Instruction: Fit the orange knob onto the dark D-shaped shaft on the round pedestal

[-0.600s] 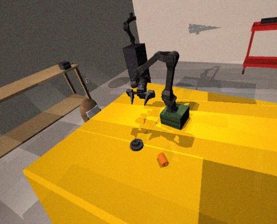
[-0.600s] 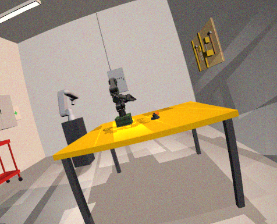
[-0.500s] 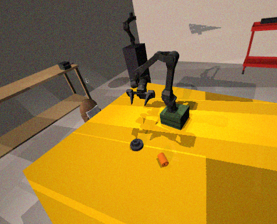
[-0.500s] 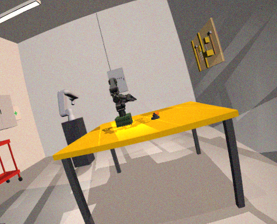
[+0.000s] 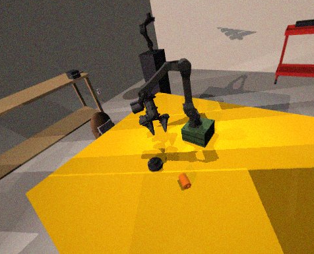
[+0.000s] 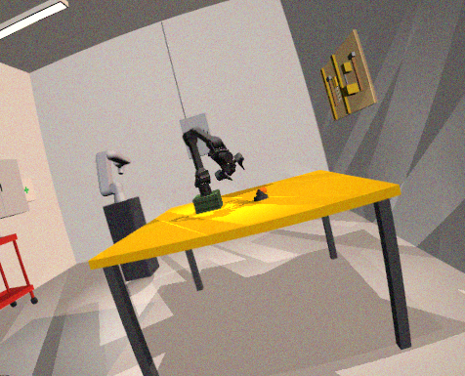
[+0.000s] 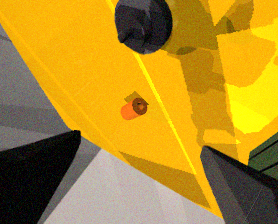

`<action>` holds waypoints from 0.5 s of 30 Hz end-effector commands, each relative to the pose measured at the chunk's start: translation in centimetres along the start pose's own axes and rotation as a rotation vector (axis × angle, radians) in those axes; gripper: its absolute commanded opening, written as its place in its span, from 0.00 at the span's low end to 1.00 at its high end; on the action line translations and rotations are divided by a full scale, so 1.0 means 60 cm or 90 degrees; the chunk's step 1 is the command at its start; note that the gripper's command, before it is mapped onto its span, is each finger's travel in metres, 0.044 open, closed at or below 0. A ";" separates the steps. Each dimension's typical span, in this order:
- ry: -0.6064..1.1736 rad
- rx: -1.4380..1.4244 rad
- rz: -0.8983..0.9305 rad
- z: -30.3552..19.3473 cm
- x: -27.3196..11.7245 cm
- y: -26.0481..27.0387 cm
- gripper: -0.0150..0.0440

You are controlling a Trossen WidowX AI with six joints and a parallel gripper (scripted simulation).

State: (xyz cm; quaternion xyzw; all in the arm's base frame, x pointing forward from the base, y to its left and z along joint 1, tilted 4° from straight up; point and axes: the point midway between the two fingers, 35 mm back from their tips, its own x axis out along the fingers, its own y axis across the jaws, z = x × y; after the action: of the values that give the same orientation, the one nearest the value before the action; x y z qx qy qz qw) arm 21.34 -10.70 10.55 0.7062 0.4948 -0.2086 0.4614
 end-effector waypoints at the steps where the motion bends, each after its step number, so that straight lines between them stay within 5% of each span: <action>1: 0.011 -0.249 -0.128 -0.004 0.058 0.026 1.00; 15: 0.111 -1.016 -0.446 -0.105 0.270 0.088 1.00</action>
State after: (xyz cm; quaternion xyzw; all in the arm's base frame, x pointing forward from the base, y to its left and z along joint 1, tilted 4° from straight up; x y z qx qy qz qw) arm 30.66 -1.01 5.17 0.1306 0.7101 0.0580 0.6894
